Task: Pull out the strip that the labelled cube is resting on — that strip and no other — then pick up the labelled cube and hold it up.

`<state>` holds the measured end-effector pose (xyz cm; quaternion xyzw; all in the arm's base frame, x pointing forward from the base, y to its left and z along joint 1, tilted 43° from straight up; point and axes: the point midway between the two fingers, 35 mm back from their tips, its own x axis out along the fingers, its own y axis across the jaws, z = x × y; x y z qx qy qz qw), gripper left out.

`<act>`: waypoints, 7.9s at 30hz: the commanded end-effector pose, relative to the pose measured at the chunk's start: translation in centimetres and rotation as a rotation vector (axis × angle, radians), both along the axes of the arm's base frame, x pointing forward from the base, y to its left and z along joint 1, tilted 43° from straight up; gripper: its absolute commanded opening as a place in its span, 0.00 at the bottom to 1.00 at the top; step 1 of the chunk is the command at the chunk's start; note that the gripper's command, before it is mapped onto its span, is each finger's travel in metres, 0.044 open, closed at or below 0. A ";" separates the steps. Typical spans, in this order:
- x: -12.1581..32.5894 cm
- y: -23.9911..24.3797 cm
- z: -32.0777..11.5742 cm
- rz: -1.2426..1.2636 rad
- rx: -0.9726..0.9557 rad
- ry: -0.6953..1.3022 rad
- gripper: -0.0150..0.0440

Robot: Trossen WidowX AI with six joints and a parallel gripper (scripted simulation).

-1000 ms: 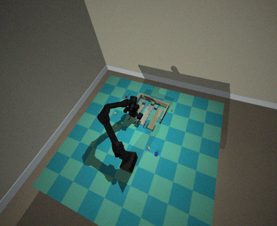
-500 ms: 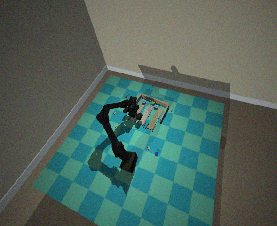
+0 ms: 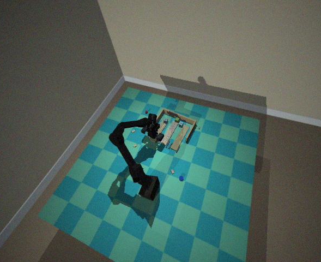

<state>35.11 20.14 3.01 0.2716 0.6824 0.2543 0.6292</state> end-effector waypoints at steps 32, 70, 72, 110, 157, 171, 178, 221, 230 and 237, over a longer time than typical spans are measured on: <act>-5.9 0.2 0.0 0.006 -0.006 0.015 0.25; -11.4 0.1 0.4 0.006 -0.006 0.018 0.25; -11.8 0.0 0.4 0.006 -0.006 0.018 0.25; -15.4 0.0 0.7 0.006 -0.006 0.020 0.25; -6.3 -3.4 3.6 0.110 0.002 -0.085 1.00; -1.5 -4.0 3.4 0.110 0.002 -0.087 1.00; 0.9 -4.2 3.4 0.110 0.001 -0.088 1.00; 5.6 -1.7 0.5 0.110 0.002 -0.091 0.68; 5.5 -0.8 -0.5 0.110 0.003 -0.091 0.68; 5.5 -0.9 -0.3 0.114 0.001 -0.093 0.50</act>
